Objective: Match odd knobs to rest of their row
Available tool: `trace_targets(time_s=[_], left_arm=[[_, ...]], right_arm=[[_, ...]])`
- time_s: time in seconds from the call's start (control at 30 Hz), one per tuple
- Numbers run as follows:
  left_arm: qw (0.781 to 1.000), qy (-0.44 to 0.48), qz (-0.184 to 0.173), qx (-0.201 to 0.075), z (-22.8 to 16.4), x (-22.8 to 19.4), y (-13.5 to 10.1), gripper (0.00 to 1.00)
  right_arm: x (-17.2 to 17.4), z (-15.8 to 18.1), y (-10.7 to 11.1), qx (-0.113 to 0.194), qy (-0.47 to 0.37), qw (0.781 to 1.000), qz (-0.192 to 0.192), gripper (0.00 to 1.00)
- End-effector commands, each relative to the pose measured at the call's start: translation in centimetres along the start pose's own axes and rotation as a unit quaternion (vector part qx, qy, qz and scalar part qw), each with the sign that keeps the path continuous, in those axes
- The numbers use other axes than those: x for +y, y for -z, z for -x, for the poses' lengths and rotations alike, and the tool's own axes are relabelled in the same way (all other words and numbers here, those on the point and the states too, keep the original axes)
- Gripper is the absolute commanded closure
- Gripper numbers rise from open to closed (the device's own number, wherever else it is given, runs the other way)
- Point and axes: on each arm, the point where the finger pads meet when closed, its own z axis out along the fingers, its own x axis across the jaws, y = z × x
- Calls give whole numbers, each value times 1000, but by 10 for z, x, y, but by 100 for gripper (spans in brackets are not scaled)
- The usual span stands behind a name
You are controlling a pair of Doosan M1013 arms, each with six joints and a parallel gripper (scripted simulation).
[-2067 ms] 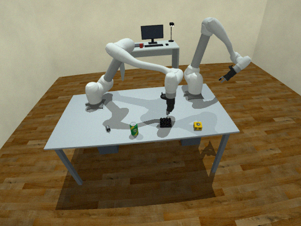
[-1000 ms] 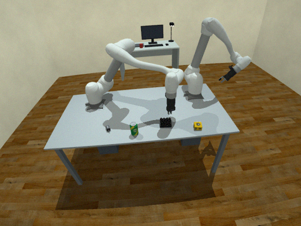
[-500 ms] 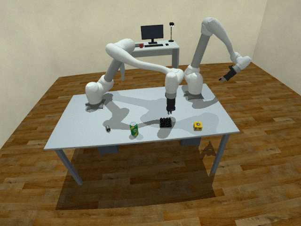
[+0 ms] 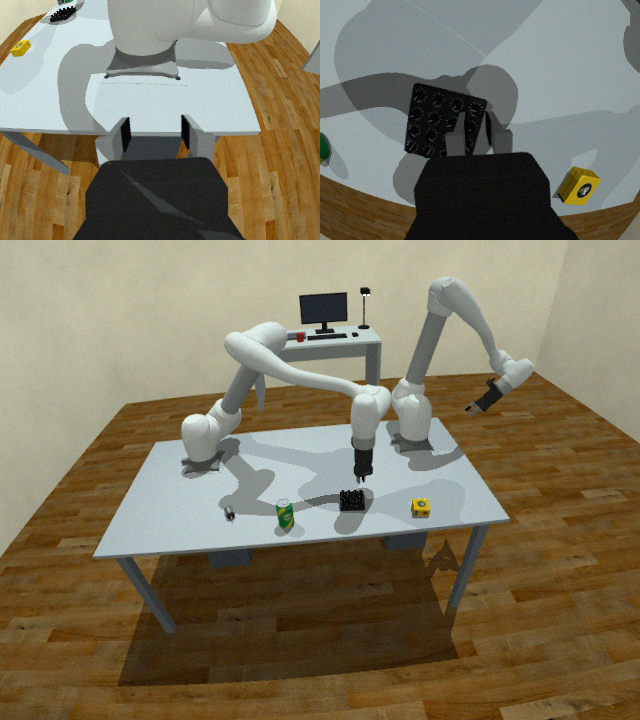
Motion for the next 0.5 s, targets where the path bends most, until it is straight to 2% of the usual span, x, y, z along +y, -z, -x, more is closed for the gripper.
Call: trace_targets(time_s=[0.0, 0.47], left_arm=[[1000, 0, 0, 0, 0, 0, 0, 0], [1000, 0, 0, 0, 0, 0, 0, 0]], right_arm=[[0, 0, 1, 1, 0, 1000, 0, 54], [0, 0, -3, 1, 0, 1000, 0, 54]])
